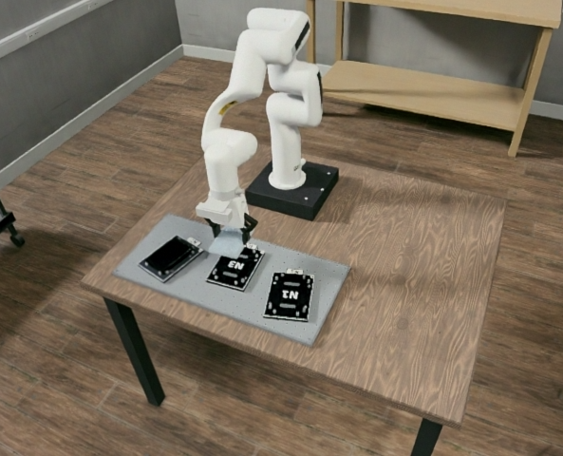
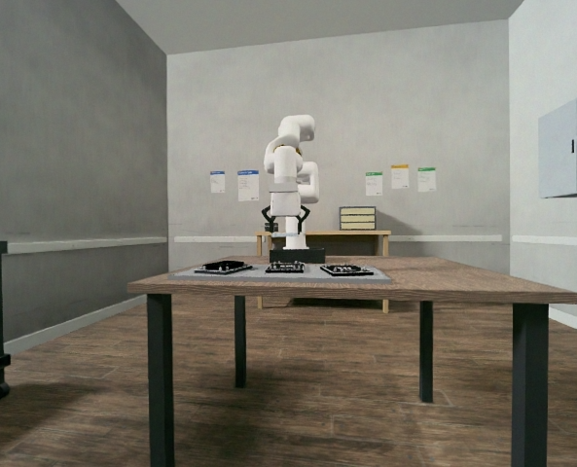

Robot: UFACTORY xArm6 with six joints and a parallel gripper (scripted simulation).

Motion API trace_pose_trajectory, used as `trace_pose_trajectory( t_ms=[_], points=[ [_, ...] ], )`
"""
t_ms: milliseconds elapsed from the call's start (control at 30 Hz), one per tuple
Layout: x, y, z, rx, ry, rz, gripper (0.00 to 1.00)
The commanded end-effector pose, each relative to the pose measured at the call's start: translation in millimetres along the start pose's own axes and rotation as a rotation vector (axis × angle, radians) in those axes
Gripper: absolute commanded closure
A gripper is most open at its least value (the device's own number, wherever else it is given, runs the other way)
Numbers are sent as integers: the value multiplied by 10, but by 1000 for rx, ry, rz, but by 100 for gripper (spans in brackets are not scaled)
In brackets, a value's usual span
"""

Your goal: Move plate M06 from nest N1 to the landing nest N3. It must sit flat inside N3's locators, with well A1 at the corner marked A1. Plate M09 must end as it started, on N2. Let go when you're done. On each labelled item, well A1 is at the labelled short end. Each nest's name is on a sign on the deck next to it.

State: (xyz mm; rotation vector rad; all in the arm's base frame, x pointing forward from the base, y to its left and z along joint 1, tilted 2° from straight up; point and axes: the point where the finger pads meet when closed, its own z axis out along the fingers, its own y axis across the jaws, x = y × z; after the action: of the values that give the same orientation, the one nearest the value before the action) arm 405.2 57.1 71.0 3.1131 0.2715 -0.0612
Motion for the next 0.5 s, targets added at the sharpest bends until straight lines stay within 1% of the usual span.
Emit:
trace_pose_trajectory(
  t_ms=[0, 467],
  points=[
    [16, 1, 16, 0, 4, 0, 100],
    [16, 1, 250, 0, 4, 0, 100]
  ],
)
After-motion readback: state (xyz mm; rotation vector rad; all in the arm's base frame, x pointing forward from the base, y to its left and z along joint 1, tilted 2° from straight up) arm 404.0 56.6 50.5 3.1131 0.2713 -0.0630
